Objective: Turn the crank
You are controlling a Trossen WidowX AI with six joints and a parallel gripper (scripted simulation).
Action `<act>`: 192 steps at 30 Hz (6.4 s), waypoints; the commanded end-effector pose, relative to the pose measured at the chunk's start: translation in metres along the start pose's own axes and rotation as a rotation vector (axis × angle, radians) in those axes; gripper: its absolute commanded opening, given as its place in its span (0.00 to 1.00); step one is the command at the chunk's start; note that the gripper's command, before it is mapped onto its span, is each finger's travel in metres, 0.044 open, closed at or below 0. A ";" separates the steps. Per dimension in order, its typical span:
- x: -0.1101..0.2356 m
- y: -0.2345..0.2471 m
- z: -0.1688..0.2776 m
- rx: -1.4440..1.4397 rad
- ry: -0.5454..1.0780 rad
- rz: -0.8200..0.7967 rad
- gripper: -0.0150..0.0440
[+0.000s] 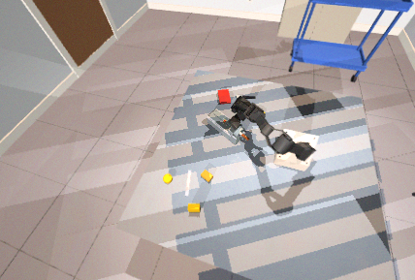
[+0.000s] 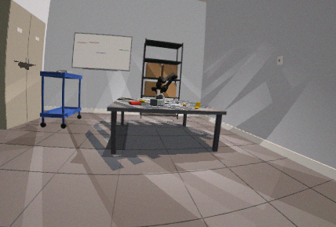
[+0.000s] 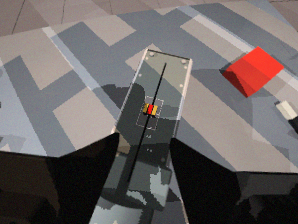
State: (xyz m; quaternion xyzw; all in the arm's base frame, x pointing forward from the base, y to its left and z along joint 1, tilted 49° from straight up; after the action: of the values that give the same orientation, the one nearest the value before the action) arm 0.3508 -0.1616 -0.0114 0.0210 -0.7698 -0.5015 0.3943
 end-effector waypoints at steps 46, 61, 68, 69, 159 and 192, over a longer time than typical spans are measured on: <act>0.000 0.000 0.000 0.000 0.000 0.000 0.48; 0.000 0.000 0.000 0.000 0.000 0.000 0.91; 0.000 0.000 0.000 0.000 0.000 0.000 0.60; 0.000 0.000 0.000 0.000 0.000 0.000 0.56; 0.000 0.000 0.000 0.000 0.000 -0.002 0.88; 0.000 0.000 0.000 -0.001 0.000 -0.003 0.25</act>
State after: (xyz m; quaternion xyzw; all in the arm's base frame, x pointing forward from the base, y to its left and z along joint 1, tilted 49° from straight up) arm 0.3508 -0.1615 -0.0112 0.0219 -0.7695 -0.5023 0.3938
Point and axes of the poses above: the point midway between the two fingers, 35 mm back from their tips, its own x axis back along the fingers, its own y axis across the jaws, z = x × y, the point moved 5 cm from there along x, back along the fingers, and after that the axes turned 1 degree about -x, right-handed, at the moved point
